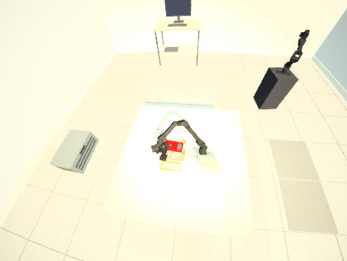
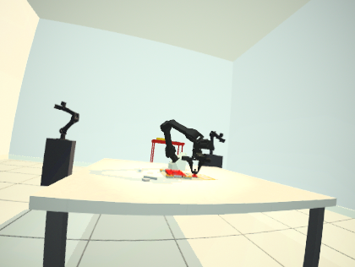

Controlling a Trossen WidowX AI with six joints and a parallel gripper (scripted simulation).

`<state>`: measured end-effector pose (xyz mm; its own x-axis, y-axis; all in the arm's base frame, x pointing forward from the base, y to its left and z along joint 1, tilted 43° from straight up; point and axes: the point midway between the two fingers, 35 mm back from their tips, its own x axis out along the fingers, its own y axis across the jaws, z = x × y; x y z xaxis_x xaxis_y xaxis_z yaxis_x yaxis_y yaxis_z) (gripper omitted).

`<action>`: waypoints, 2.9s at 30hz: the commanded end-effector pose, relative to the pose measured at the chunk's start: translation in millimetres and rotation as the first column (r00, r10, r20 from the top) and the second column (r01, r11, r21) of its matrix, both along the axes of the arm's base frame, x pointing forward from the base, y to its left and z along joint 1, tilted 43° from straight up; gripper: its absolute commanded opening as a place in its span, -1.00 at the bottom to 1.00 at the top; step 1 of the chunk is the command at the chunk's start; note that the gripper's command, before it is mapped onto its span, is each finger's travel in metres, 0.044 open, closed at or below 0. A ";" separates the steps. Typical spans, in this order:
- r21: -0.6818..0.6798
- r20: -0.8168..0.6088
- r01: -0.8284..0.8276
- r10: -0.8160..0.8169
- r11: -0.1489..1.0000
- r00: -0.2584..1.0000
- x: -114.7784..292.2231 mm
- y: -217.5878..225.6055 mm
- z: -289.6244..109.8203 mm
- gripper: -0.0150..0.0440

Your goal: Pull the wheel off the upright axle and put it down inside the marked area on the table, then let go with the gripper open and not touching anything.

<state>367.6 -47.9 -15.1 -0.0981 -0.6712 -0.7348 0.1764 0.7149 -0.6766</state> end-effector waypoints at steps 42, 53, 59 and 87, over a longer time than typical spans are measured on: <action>-0.001 -0.001 -0.002 0.002 1.000 1.000 1.6 7.9 8.6 -0.49; -0.001 -0.001 -0.003 0.003 1.000 1.000 2.0 10.4 11.2 -0.49; -0.001 -0.001 -0.003 0.003 1.000 1.000 2.2 11.8 12.6 -0.49; -0.001 -0.002 -0.005 0.005 1.000 1.000 3.0 18.1 19.3 -0.49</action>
